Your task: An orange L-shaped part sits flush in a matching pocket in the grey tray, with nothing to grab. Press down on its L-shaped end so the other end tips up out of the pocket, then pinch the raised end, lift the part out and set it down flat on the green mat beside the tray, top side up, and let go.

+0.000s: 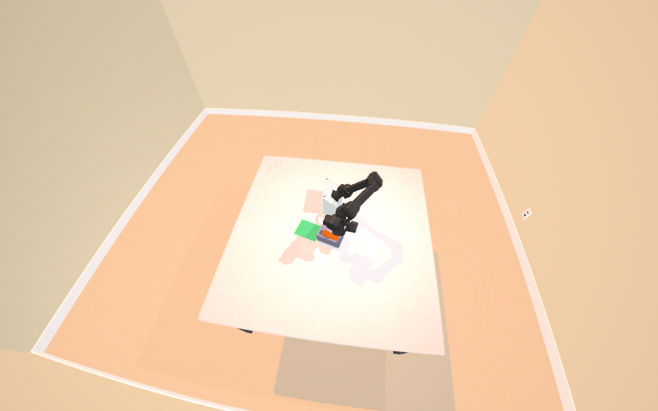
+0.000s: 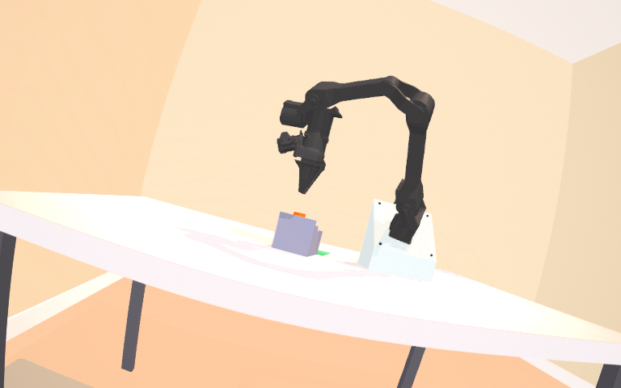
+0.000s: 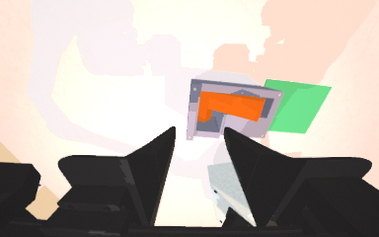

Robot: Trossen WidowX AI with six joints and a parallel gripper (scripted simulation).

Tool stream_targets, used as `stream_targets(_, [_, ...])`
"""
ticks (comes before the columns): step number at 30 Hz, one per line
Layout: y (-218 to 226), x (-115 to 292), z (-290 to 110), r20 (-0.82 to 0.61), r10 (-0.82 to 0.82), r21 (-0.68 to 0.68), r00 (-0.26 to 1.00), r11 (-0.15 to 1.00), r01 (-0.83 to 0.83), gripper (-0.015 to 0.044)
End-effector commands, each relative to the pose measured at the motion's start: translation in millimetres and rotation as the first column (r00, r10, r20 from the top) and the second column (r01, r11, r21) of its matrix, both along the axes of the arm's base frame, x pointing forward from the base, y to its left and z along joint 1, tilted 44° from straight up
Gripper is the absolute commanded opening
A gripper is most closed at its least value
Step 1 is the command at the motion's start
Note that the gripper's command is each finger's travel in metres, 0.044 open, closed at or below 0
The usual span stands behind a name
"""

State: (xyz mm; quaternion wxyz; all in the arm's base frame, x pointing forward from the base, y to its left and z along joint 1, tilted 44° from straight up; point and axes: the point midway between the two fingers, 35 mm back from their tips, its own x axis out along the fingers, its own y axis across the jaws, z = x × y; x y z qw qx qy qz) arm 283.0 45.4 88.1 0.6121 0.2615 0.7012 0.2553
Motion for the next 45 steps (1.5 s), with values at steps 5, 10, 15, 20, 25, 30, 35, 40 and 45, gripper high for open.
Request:
stream_targets(5, [-21,2,-19,0.343,0.358,-0.015,0.868,0.927,-0.376,0.0280])
stream_targets(10, [-37,1,-33,0.575,0.564,-0.115,0.593,0.773,-0.624,0.0280])
stream_targets(15, [-53,-1,-47,0.723,0.656,-0.280,0.216,0.563,-0.777,0.0280])
stream_targets(20, [-57,-2,-50,0.746,0.659,-0.336,0.097,0.497,-0.800,0.0280])
stream_targets(25, [-57,-2,-50,0.746,0.659,-0.336,0.097,0.497,-0.800,0.0280])
stream_targets(30, [-57,-2,-50,0.746,0.659,-0.336,0.097,0.497,-0.800,0.0280])
stream_targets(35, [-50,-3,-59,0.746,0.659,-0.336,0.096,0.497,-0.800,0.0280])
stream_targets(40, [-35,-6,-74,0.747,0.658,-0.335,0.096,0.498,-0.800,0.0280])
stream_targets(45, [-34,-6,-75,0.747,0.658,-0.335,0.096,0.498,-0.800,0.0280])
